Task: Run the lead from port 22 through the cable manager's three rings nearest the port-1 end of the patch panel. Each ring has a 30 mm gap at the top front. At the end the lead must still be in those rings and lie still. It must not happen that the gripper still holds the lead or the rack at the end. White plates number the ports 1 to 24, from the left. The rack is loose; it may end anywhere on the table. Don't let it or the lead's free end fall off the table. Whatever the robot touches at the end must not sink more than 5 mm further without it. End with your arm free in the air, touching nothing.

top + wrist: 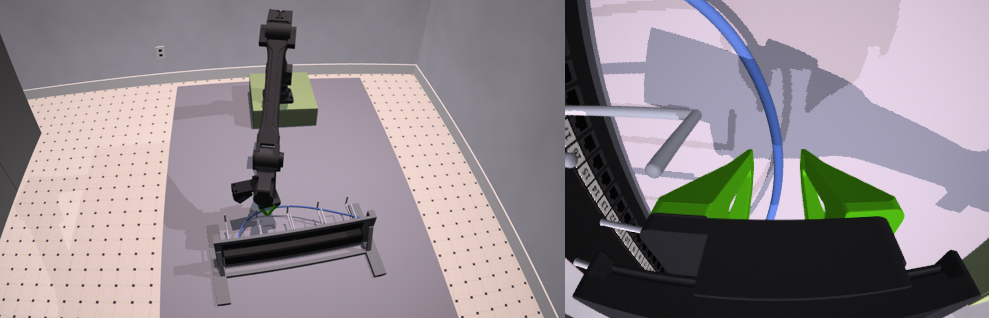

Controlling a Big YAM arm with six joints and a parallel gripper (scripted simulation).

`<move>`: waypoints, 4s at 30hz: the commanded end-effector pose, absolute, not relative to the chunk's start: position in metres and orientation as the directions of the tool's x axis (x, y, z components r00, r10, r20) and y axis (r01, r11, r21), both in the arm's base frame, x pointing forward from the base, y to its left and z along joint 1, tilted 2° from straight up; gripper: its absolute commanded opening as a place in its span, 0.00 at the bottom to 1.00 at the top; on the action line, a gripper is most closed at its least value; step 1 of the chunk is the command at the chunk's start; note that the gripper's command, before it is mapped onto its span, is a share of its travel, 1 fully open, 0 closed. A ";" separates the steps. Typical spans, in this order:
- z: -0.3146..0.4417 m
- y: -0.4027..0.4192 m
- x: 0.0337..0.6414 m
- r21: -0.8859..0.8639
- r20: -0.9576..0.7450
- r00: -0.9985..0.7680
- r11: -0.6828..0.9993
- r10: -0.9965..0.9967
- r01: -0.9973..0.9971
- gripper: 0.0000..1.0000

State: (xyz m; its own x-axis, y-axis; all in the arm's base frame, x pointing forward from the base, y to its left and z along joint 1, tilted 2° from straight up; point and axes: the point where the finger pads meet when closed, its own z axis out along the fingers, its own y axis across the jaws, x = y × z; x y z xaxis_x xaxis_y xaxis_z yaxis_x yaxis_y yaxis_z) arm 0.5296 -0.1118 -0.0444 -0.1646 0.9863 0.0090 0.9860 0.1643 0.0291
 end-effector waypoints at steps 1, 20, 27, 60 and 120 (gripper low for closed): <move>-0.045 -0.106 0.534 0.042 0.003 -0.170 0.169 0.986 0.985 0.33; -0.045 -0.106 0.534 0.042 0.003 -0.170 0.169 0.986 0.985 0.33; -0.045 -0.106 0.534 0.042 0.003 -0.170 0.169 0.986 0.985 0.33; -0.045 -0.106 0.534 0.042 0.003 -0.170 0.169 0.986 0.985 0.00; 0.001 -0.111 0.550 0.088 -0.015 -0.169 0.170 0.985 0.981 0.00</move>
State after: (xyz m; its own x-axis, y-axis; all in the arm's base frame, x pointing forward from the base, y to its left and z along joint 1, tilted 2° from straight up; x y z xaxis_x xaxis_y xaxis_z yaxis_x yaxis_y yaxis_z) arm 0.5267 -0.1113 -0.0414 -0.1644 0.9863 0.0129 0.9862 0.1642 0.0193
